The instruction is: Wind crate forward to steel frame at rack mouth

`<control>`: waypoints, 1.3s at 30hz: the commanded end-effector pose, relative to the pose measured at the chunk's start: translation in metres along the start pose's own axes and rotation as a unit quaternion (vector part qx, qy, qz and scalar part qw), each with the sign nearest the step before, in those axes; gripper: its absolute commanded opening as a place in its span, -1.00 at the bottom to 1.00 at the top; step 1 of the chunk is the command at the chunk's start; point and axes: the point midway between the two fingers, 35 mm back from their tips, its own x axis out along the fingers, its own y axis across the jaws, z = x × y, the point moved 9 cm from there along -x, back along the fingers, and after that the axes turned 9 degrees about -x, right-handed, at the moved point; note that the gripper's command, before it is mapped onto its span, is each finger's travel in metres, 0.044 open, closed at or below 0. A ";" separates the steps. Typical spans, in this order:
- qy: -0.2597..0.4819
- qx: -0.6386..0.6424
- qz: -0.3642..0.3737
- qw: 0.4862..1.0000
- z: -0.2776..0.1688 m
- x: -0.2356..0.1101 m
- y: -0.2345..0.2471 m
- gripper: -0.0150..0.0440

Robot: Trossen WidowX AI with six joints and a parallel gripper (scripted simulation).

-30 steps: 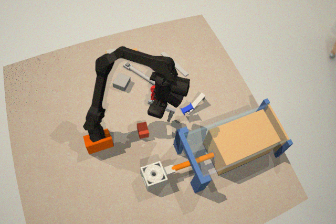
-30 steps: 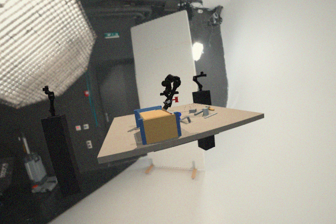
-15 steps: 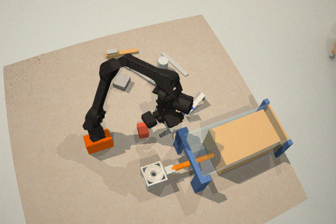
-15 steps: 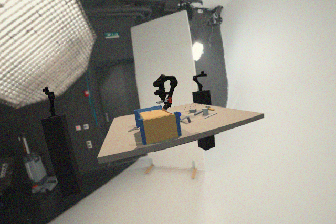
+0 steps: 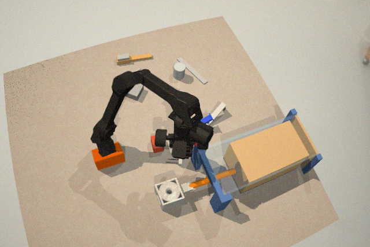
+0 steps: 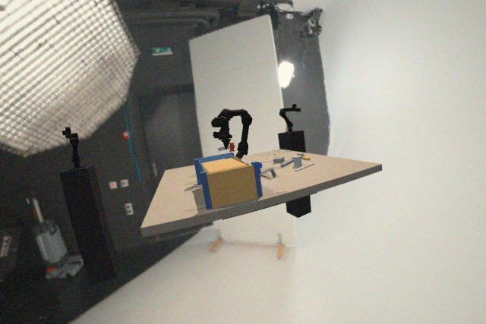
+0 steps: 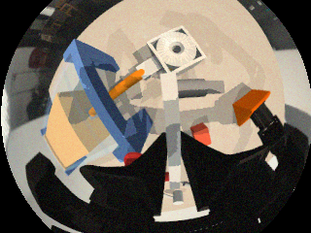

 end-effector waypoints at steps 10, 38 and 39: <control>0.000 0.286 -0.005 0.958 0.060 0.005 -0.017 -0.49; 0.003 0.590 -0.023 0.807 0.125 0.026 -0.055 -0.49; -0.003 0.589 -0.016 0.808 0.123 0.026 -0.055 -0.49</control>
